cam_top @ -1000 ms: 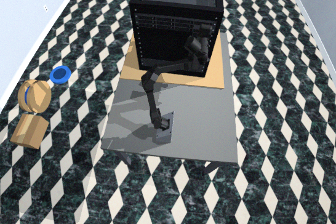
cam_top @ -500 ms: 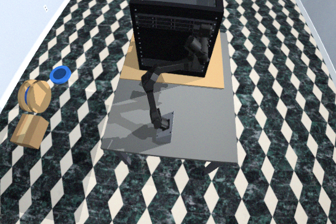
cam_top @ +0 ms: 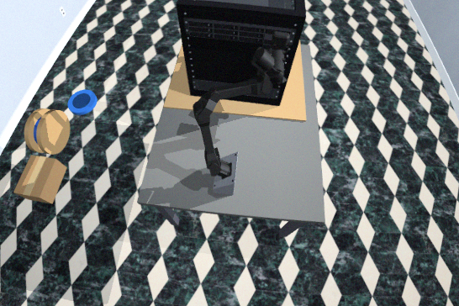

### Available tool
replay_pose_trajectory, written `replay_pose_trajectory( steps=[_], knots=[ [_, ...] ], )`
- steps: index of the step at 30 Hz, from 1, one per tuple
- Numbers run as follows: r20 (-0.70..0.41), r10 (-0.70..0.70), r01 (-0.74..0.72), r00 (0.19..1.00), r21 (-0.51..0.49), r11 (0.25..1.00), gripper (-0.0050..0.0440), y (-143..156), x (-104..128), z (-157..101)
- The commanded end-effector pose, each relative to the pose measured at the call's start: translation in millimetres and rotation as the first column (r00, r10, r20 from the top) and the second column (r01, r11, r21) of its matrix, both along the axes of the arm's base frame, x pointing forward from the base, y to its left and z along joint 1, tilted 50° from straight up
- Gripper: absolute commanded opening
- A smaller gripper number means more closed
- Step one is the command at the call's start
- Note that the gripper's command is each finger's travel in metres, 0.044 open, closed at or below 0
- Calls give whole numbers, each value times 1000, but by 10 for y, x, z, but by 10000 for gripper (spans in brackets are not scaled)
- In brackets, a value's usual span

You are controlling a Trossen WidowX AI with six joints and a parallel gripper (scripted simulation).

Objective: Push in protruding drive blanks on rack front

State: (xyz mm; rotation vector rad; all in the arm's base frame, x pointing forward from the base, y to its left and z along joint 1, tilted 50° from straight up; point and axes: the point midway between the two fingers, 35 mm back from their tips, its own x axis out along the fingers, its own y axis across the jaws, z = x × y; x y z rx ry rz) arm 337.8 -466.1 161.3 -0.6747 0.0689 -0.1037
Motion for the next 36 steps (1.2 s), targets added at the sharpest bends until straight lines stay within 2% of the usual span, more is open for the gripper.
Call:
replay_pose_trajectory(
  steps=[1,25,36],
  knots=[
    [10,-4,4,1000,-29,1000,-50,-33,11,122],
    [10,-4,4,1000,-29,1000,-50,-33,12,122],
    [10,-4,4,1000,-29,1000,-50,-40,111,122]
  ],
)
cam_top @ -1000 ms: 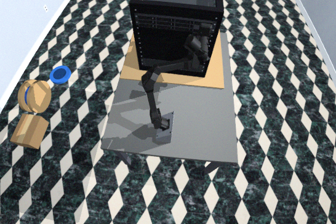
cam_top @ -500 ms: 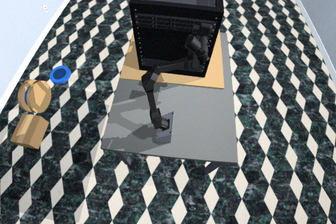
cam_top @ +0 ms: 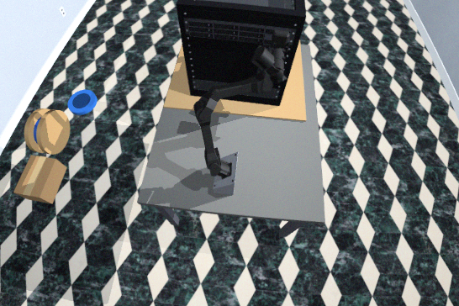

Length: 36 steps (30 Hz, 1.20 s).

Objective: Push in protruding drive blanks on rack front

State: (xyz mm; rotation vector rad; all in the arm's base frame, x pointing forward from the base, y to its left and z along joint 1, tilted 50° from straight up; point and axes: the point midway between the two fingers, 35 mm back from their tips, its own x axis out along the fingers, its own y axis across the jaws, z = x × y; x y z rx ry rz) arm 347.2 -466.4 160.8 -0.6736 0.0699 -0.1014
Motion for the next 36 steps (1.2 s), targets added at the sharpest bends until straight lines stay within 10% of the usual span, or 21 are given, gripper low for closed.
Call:
replay_pose_trajectory(
  steps=[1,36],
  knots=[
    [12,-5,6,1000,-30,1000,-50,-37,17,128],
    [12,-5,6,1000,-30,1000,-50,-52,116,128]
  ],
)
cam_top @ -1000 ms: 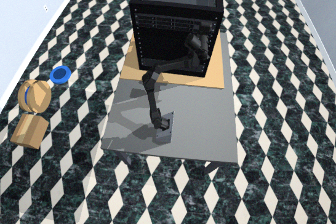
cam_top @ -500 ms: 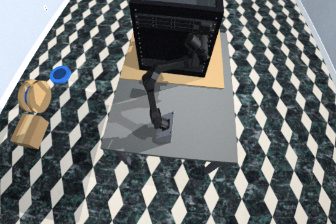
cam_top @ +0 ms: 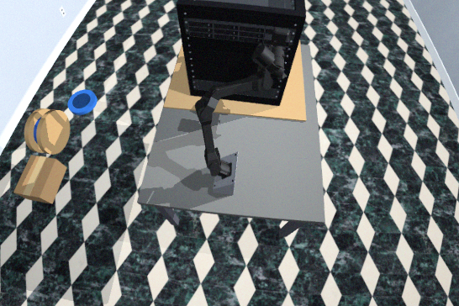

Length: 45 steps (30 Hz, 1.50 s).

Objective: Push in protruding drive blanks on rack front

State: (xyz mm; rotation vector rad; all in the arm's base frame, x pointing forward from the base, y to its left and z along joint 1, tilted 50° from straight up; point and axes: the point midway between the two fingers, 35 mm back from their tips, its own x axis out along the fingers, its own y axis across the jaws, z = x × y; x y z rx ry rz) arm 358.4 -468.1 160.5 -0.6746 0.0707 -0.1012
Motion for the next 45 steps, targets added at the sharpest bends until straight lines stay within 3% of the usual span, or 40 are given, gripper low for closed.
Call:
replay_pose_trajectory(
  steps=[1,45],
  knots=[
    [12,-5,6,1000,-29,1000,-50,-35,4,132],
    [12,-5,6,1000,-29,1000,-50,-47,105,133]
  ],
)
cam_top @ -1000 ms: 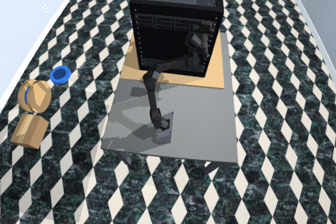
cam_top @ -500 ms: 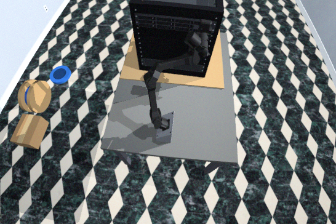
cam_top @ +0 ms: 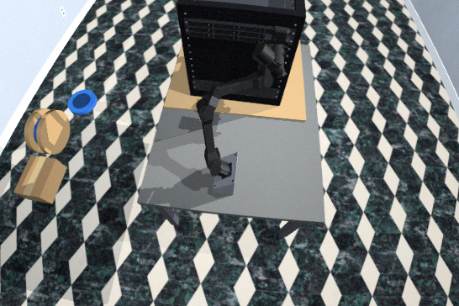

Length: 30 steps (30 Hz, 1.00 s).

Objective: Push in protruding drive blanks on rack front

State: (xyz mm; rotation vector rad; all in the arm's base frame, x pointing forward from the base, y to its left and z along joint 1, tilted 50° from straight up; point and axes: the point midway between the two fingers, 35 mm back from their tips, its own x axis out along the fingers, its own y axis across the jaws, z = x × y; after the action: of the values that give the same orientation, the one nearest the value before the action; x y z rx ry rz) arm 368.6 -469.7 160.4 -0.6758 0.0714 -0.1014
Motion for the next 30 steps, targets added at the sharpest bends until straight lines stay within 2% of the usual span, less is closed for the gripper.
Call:
replay_pose_trajectory(
  steps=[1,30],
  knots=[
    [13,-5,5,1000,-28,1000,-50,-31,3,133],
    [13,-5,5,1000,-28,1000,-50,-34,31,135]
  ],
)
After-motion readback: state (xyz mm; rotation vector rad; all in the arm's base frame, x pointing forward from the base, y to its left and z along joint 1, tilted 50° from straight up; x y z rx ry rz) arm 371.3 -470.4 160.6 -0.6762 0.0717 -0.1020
